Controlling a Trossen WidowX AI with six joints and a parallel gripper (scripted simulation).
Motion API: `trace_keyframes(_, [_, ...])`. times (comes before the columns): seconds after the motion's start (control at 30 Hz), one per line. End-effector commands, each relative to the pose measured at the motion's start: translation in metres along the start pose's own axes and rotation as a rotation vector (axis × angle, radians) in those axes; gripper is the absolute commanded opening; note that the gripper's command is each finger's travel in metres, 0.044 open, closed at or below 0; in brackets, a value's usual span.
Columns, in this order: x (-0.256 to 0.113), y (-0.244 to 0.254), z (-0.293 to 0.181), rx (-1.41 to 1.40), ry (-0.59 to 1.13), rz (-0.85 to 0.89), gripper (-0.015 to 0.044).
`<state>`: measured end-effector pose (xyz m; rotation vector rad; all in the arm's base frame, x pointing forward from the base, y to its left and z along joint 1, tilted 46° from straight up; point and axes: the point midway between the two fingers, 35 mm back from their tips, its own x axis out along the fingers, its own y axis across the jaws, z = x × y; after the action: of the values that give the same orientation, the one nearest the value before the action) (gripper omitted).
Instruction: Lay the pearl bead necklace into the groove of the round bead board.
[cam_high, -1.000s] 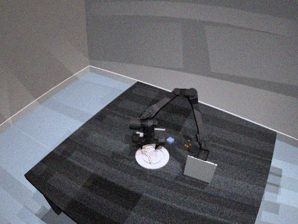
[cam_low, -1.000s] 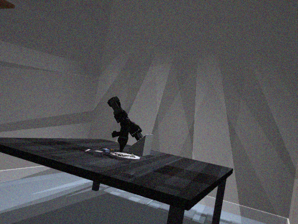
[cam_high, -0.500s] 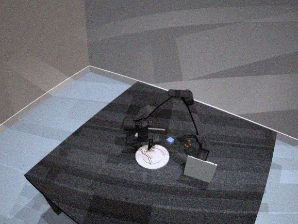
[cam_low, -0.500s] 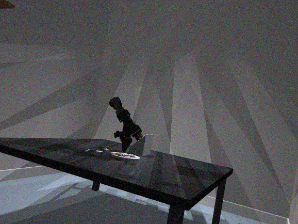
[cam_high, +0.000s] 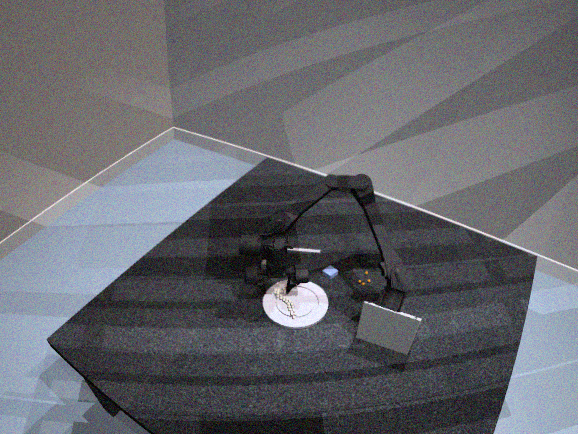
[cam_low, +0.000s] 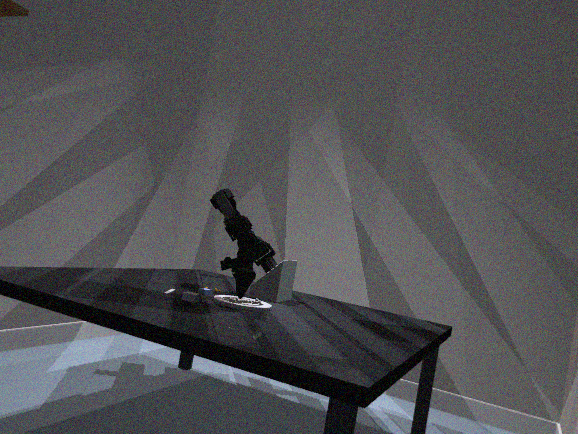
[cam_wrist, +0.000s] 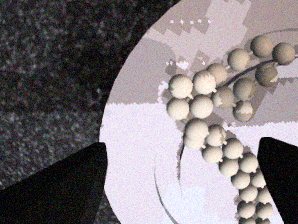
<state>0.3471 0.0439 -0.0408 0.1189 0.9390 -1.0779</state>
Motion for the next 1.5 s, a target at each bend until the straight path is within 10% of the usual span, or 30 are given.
trace_keyframes(0.0, [0.0088, -0.0042, -0.0011, -0.01, -0.002, -0.015, 0.031])
trace_keyframes(0.43, [0.0175, -0.0056, -0.0015, -0.013, -0.002, -0.019, 0.031])
trace_keyframes(0.67, [0.0156, -0.0035, -0.0013, -0.006, 0.002, -0.012, 0.0126])
trace_keyframes(1.47, [0.0156, -0.0035, -0.0013, -0.006, 0.002, -0.012, 0.0])
